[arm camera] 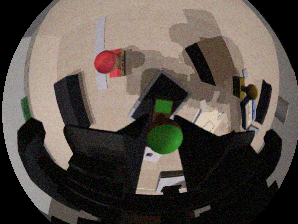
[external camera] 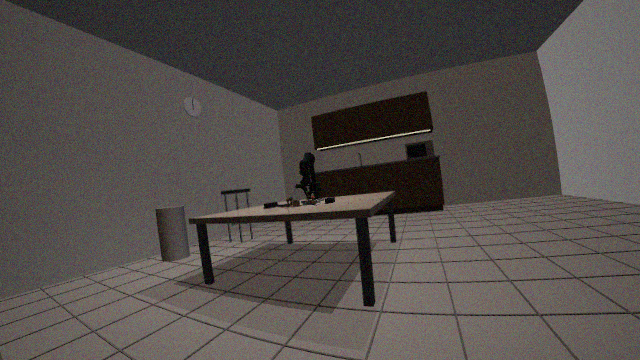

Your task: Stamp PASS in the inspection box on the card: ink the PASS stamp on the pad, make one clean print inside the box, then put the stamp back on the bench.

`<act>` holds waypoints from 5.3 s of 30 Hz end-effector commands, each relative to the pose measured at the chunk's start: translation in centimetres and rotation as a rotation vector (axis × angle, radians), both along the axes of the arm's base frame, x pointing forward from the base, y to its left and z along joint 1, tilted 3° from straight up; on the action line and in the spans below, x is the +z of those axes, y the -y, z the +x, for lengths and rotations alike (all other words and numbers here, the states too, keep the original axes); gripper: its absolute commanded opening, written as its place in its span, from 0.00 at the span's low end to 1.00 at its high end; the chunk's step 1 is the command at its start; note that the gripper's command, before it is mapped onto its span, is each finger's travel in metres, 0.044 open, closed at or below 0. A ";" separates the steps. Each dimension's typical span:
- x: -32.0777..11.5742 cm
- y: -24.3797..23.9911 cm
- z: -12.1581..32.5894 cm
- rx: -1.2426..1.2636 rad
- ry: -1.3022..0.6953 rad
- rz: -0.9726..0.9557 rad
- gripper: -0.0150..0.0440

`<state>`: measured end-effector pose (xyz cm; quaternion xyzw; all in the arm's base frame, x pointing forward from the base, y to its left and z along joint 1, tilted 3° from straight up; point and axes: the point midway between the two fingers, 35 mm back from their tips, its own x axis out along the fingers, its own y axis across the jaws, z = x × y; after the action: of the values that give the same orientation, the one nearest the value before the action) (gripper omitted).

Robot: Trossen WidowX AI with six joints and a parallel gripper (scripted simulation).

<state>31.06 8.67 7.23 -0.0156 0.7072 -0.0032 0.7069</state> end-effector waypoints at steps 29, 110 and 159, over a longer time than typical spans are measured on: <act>-2.1 0.2 -0.2 0.001 -0.001 -0.004 0.25; -2.5 0.2 -0.2 -0.001 -0.001 -0.004 0.25; 2.3 0.0 -0.1 -0.001 -0.001 -0.004 0.25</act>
<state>30.75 8.61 8.64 -0.0173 0.7115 -0.0041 0.7025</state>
